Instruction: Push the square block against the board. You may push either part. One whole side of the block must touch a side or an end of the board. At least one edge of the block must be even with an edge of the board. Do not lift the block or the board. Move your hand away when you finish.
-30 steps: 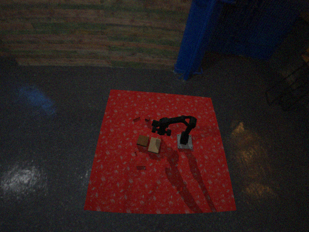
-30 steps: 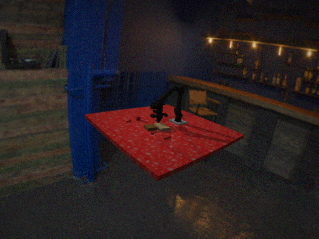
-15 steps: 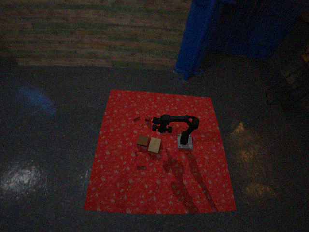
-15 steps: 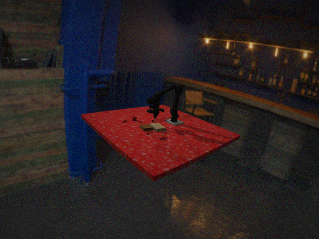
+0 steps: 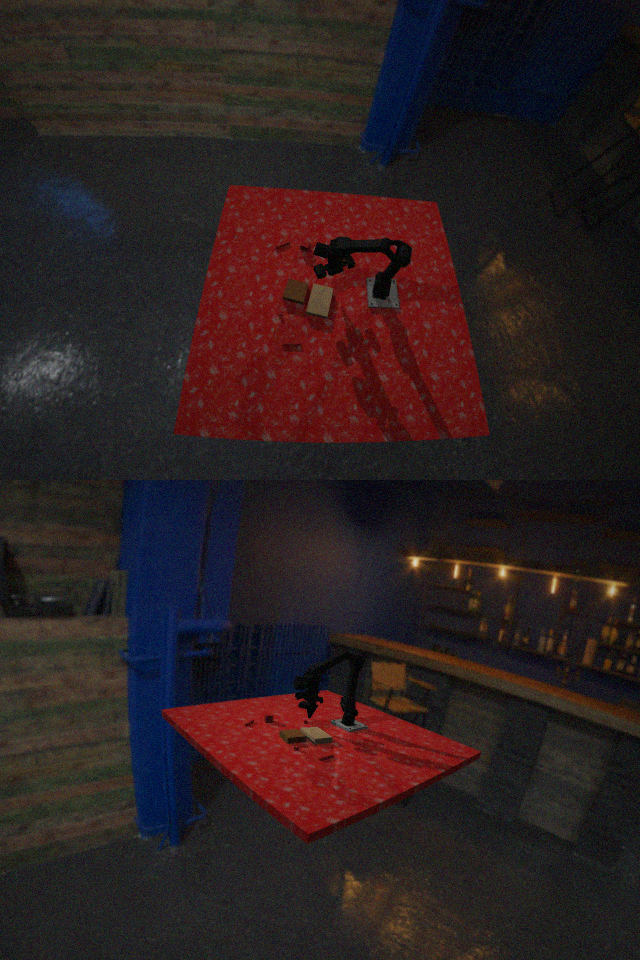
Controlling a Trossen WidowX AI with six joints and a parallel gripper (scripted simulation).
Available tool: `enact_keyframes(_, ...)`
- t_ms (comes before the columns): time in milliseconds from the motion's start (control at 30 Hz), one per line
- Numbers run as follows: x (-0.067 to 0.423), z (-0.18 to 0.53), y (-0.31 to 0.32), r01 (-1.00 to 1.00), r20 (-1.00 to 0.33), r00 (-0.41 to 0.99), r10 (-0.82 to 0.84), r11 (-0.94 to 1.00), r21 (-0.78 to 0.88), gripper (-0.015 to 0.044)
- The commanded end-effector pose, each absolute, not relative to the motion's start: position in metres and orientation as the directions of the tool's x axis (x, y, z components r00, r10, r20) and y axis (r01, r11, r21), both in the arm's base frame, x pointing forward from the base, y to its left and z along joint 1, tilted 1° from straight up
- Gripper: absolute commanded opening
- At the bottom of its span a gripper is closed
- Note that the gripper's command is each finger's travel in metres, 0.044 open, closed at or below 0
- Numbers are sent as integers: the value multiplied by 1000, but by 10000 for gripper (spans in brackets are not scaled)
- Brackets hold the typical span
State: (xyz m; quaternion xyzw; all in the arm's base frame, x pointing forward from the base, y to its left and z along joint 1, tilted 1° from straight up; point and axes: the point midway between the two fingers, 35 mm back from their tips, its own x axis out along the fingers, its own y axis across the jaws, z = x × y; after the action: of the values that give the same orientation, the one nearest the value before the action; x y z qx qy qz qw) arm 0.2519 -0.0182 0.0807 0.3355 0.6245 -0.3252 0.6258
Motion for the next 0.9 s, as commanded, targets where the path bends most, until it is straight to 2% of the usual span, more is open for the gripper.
enact_keyframes(0,254,81,-17,751,-1000,5,12,661,11,0)
enact_keyframes(433,259,81,-13,387,-1000,5,12,922,13,0)
enact_keyframes(867,264,81,-9,-54,-1000,6,12,998,12,0)
